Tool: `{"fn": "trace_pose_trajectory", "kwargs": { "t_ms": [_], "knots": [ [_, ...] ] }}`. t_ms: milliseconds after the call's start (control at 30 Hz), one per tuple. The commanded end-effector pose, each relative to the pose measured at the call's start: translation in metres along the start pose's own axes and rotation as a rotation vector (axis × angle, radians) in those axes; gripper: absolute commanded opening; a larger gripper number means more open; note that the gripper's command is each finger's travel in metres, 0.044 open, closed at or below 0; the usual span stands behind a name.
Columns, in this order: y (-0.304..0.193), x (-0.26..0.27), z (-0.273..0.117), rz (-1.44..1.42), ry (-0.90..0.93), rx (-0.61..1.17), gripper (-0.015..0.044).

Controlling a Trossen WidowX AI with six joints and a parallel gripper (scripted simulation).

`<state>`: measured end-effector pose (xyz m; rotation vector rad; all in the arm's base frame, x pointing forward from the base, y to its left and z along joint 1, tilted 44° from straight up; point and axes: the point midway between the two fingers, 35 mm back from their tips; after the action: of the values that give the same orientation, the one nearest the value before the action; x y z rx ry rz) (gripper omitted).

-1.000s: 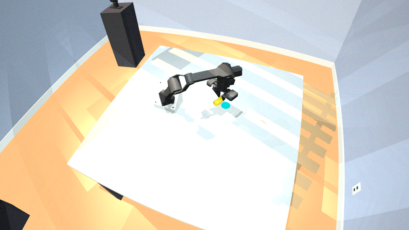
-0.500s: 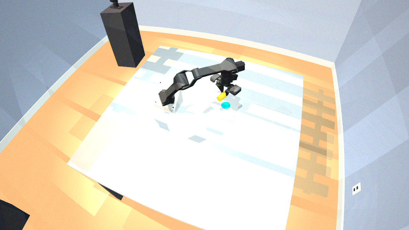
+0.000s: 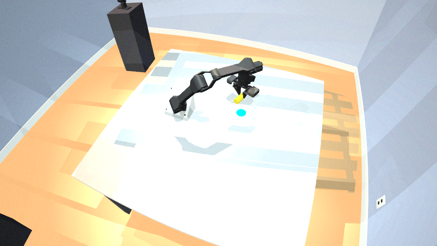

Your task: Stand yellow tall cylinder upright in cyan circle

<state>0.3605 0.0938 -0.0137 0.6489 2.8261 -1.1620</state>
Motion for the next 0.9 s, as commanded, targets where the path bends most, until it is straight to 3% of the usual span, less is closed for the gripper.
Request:
{"fn": "trace_pose_trajectory", "kwargs": {
  "t_ms": [0, 867],
  "knots": [
    [0.004, 0.000, -0.003, 0.008, -0.002, -0.016, 0.0105],
    [0.010, 0.003, 0.014, 0.036, 0.097, -0.183, 0.0105]
  ]
}}
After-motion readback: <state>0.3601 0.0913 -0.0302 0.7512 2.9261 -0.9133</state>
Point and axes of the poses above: the point midway between the two fingers, 35 mm back from their tips, its own z axis out along the fingers, its own x axis across the jaws, y = z × x, and after that the axes turned 7 degrees about -z, right-handed
